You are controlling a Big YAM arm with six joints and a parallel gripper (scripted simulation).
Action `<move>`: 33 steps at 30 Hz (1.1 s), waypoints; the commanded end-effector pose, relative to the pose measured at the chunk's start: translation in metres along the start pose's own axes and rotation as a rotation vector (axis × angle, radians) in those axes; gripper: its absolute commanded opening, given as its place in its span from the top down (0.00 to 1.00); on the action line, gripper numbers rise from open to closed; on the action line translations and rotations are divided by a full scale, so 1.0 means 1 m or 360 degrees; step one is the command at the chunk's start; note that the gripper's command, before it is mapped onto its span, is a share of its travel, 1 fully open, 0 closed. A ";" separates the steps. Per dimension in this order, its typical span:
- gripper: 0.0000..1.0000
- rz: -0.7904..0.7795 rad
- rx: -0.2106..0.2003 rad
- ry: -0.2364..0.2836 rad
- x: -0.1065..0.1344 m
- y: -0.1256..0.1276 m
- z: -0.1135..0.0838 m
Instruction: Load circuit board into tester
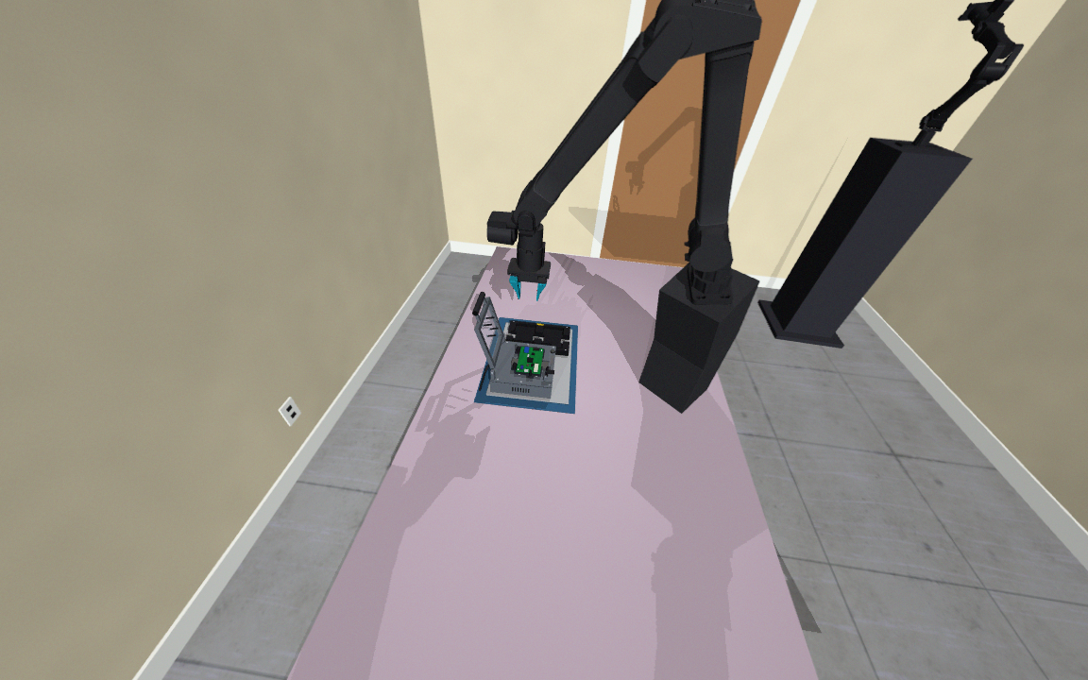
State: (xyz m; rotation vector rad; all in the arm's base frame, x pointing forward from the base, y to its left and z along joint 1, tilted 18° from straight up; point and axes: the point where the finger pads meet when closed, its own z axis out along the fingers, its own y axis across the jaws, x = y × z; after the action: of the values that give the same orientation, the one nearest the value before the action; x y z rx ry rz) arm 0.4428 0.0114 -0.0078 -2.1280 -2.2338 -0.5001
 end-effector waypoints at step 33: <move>0.52 -0.0010 -0.0035 -0.0003 0.006 0.153 -0.007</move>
State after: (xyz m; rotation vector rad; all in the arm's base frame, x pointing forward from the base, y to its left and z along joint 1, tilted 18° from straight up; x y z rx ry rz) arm 0.5741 0.0123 0.0197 -2.1274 -2.2365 -0.5075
